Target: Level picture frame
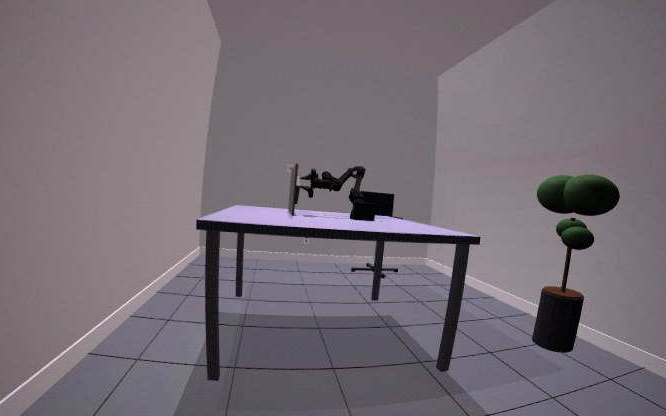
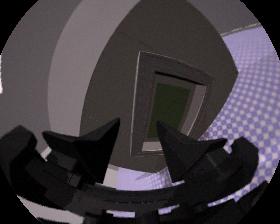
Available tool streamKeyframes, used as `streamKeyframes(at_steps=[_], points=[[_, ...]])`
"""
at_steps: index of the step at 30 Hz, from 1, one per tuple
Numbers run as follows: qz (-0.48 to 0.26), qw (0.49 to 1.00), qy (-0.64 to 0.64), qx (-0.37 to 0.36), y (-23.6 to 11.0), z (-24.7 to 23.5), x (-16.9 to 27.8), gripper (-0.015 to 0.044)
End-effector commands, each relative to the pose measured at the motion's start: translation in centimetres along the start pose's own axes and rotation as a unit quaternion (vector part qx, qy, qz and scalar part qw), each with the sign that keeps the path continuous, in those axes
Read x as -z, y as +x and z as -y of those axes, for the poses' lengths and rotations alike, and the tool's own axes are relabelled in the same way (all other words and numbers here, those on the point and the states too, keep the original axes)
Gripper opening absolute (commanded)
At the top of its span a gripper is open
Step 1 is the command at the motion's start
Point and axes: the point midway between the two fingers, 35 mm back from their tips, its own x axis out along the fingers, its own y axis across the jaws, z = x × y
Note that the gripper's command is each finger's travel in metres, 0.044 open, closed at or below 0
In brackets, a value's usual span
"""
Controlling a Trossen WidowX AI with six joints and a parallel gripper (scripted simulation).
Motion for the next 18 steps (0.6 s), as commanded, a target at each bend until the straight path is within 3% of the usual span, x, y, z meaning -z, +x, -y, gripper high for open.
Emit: streamKeyframes(at_steps=[1, 18], points=[[0.0, 1.0, 0.002, -0.001, 0.76, -0.02, 0.03, 0.026], [0.0, 1.0, 0.002, -0.001, 0.96, -0.01, 0.06, 0.026]])
